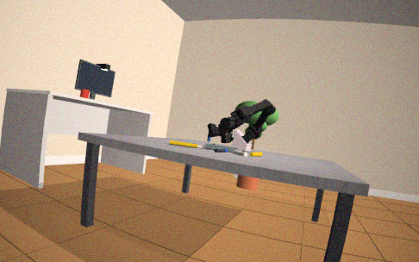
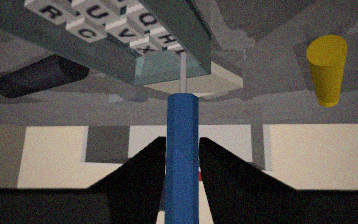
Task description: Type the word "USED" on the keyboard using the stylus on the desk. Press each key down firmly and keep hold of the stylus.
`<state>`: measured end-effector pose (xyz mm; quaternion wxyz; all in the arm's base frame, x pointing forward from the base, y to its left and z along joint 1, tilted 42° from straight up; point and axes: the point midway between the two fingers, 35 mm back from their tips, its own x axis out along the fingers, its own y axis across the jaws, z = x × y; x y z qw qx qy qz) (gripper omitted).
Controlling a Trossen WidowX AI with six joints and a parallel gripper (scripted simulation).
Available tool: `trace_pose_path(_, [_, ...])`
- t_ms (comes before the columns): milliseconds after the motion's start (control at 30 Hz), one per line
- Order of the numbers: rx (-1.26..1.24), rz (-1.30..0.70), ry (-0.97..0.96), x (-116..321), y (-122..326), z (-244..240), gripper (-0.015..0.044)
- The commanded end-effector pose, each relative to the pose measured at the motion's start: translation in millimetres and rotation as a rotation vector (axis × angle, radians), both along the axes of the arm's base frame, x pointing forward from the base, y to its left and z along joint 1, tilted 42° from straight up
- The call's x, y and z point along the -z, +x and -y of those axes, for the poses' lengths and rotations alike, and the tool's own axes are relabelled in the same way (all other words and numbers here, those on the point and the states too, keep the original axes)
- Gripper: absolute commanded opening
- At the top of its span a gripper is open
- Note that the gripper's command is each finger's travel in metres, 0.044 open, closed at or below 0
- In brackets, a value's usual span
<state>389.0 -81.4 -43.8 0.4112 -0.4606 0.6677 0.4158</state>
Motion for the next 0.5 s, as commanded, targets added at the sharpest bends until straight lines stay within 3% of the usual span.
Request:
trace_pose_path(0, [0.005, 0.0, 0.004, 2.6, -0.5, -2.4, 0.0081])
trace_pose_path(467, [0.005, 0.0, 0.003, -5.3, -0.9, 4.9, 0.0081])
